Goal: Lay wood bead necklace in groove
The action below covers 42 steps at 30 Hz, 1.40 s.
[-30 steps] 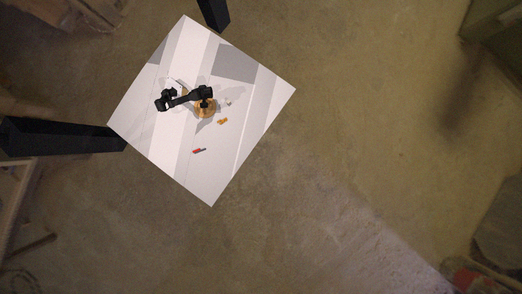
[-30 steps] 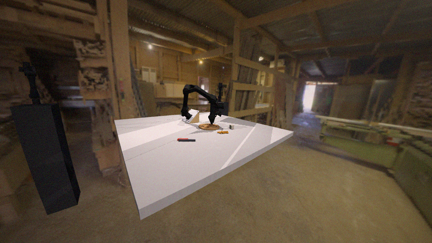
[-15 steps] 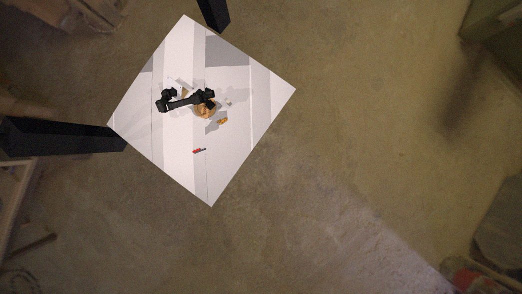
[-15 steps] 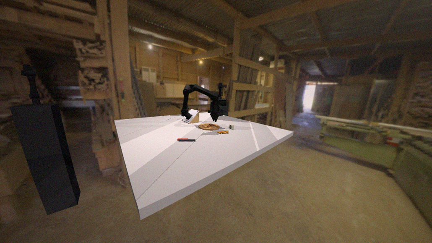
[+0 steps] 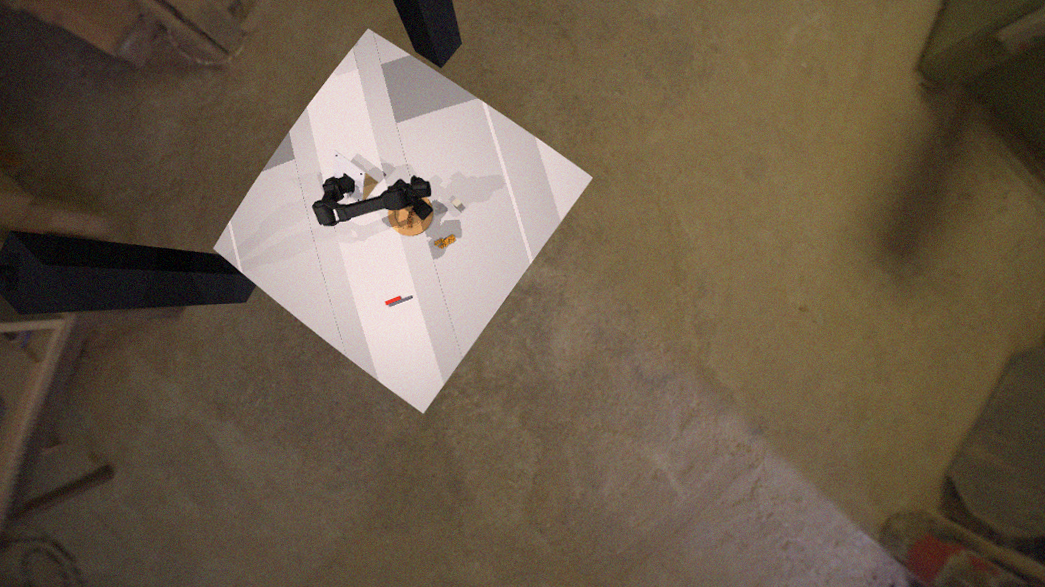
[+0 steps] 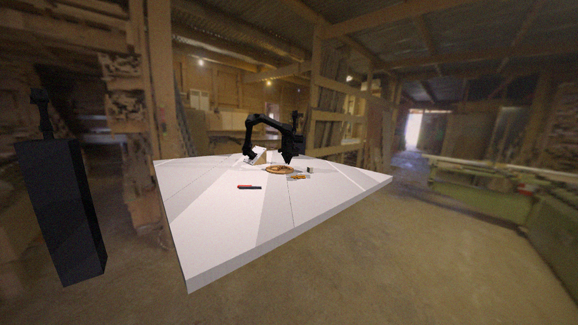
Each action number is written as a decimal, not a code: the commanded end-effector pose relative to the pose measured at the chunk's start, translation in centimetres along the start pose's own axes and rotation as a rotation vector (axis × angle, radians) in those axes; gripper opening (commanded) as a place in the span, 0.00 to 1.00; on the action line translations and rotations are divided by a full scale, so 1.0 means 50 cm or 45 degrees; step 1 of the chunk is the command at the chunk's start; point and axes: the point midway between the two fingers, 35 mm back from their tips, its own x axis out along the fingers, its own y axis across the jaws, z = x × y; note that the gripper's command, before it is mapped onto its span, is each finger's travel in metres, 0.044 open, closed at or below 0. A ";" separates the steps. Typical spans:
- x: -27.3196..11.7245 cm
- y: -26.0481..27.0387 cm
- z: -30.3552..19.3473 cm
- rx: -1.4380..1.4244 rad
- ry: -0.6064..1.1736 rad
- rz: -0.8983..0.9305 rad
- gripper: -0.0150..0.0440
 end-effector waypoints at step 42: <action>0.055 0.002 -0.003 -0.005 0.007 0.006 0.25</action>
